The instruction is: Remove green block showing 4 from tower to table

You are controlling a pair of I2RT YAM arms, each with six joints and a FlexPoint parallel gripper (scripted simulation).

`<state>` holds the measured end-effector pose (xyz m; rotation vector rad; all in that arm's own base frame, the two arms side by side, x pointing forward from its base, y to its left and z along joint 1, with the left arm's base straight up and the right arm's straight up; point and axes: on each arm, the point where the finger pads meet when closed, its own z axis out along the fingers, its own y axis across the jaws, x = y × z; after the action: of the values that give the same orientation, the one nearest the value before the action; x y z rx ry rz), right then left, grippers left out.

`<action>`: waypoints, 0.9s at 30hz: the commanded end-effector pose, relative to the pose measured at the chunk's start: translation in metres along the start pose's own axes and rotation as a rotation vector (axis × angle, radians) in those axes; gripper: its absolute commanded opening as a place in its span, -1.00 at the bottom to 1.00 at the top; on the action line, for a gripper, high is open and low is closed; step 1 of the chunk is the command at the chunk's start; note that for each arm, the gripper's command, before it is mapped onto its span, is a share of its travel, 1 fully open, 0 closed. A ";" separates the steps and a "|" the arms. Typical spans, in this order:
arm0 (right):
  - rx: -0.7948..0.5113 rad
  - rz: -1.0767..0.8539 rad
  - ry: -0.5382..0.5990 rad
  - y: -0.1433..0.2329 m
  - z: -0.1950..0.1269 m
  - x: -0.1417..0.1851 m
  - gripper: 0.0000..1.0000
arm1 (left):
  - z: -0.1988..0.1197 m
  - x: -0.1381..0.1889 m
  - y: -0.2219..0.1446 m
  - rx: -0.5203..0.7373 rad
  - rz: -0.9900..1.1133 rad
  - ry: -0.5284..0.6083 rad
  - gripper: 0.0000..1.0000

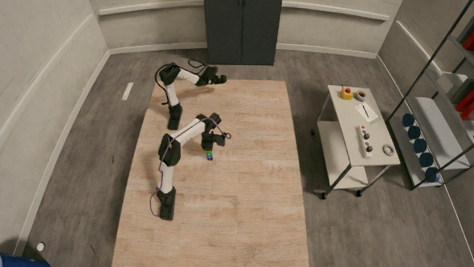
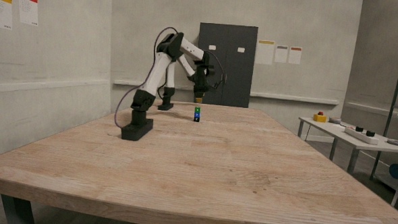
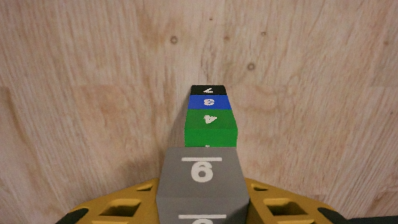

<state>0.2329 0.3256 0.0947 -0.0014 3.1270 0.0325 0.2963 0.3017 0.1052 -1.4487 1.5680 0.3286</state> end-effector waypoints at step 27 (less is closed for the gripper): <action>0.003 -0.030 0.007 -0.057 -0.015 -0.014 -0.36 | -0.025 0.109 -0.103 0.102 0.214 0.385 1.00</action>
<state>0.2456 0.2748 0.1057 0.0031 3.1427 -0.0032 0.3870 0.2080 0.0965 -1.2838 1.8928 0.1269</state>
